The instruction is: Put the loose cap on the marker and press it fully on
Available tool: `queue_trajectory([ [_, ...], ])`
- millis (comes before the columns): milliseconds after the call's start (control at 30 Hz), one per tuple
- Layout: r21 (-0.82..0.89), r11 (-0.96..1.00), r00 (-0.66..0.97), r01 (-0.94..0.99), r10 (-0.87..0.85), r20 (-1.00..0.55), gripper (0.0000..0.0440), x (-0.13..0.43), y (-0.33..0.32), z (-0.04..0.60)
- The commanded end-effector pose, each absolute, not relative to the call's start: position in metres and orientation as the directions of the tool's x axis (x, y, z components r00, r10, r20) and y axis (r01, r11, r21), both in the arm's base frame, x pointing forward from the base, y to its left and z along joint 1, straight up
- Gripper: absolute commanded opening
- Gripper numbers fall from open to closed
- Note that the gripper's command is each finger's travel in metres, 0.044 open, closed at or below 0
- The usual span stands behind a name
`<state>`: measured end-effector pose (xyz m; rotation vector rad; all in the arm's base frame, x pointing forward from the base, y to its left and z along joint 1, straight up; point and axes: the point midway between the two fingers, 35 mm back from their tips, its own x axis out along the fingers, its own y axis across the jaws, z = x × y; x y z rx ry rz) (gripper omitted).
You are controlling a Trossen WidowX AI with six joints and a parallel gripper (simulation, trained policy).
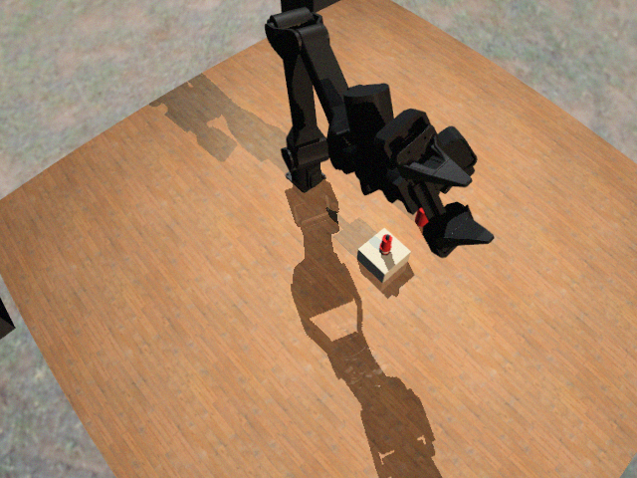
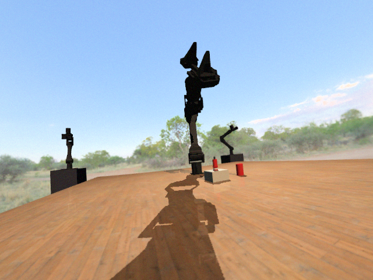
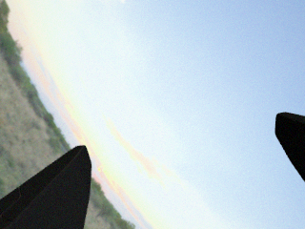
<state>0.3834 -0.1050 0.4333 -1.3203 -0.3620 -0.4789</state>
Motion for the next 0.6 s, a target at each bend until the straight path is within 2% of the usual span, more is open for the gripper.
queue_trajectory([
  [0, -0.835, 0.181, 0.854, 0.52, -0.13, 0.504, 0.0375, 0.385, -0.105, 0.432],
  [200, -0.858, 0.222, 0.886, 0.463, -0.139, 0.442, 0.0233, 0.392, -0.102, 0.426],
  [567, -0.889, 0.284, 0.933, 0.359, -0.142, 0.331, 0.0255, 0.402, -0.095, 0.417],
])
